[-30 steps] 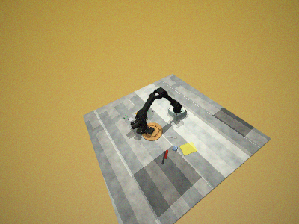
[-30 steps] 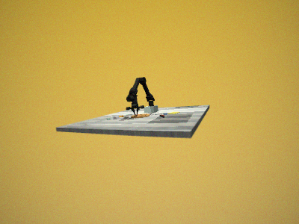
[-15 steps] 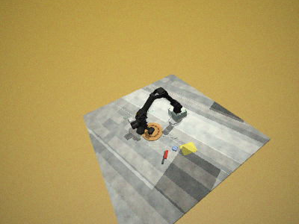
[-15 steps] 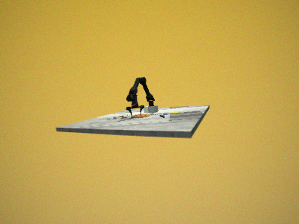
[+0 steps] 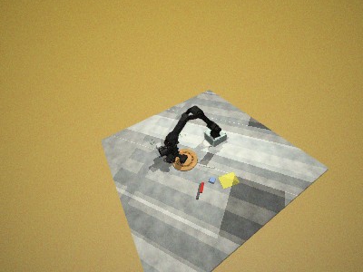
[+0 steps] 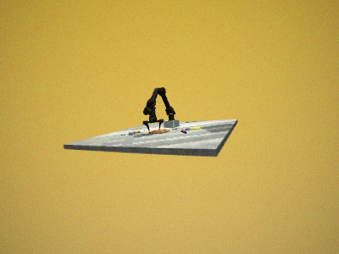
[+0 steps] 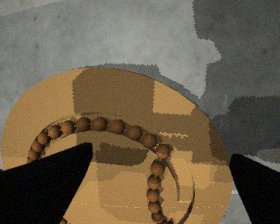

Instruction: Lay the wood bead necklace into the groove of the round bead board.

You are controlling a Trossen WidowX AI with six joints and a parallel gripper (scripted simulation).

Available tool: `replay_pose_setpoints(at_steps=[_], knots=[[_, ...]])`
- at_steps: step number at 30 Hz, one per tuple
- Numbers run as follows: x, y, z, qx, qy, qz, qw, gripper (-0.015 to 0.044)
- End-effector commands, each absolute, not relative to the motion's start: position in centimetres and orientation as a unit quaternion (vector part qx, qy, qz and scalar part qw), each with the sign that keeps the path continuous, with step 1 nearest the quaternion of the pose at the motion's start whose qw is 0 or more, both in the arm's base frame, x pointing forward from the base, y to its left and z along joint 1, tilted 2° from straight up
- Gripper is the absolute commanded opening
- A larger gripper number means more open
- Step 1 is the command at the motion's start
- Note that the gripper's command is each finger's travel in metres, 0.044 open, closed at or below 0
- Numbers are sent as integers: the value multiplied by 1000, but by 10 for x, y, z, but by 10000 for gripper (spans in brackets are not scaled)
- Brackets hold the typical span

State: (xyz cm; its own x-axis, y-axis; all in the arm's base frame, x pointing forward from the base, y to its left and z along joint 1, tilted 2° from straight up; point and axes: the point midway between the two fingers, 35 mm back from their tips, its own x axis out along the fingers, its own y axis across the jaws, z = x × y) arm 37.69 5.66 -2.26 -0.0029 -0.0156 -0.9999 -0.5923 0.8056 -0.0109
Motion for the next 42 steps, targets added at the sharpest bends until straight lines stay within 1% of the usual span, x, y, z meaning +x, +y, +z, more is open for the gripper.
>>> replay_pose_setpoints(at_steps=[1, 8, 13, 18, 23, 42], knots=[[377, 56, -22, -227, 674, 216, 669, 440], [367, 51, 9, -166, 691, 154, 686, 256], [366, 51, 10, -164, 692, 152, 687, 125], [366, 50, -6, -164, 692, 152, 687, 120], [370, 52, 1, -166, 687, 155, 690, 120], [366, 50, -28, -164, 692, 152, 687, 120]])
